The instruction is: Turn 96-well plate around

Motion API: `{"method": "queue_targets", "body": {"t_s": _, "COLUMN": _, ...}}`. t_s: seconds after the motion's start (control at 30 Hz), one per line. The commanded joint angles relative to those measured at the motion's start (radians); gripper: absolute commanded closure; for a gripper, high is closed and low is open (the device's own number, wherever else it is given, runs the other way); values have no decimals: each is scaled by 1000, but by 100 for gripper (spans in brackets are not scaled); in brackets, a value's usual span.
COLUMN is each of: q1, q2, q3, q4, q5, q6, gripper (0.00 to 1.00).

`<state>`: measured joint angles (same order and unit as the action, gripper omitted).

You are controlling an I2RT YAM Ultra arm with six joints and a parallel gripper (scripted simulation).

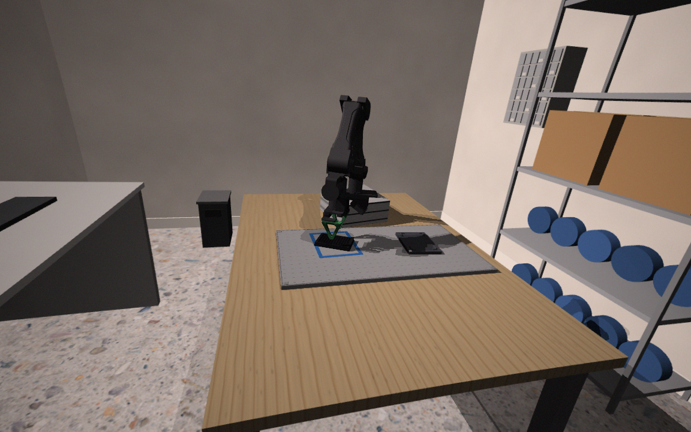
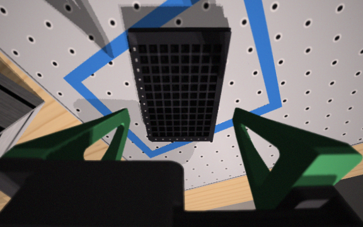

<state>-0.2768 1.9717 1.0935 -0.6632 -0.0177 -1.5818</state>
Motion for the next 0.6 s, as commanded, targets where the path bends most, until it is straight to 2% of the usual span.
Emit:
{"method": "queue_targets", "body": {"t_s": 0.0, "q1": -1, "q2": -34, "q3": 19, "q4": -46, "q5": -4, "q6": -1, "gripper": 0}}
{"method": "queue_targets", "body": {"t_s": 0.37, "q1": -3, "q2": -95, "q3": 69, "q4": -157, "q5": -4, "q6": -3, "gripper": 0}}
{"method": "queue_targets", "body": {"t_s": 0.57, "q1": -3, "q2": -98, "q3": 73, "q4": -165, "q5": -4, "q6": -4, "gripper": 0}}
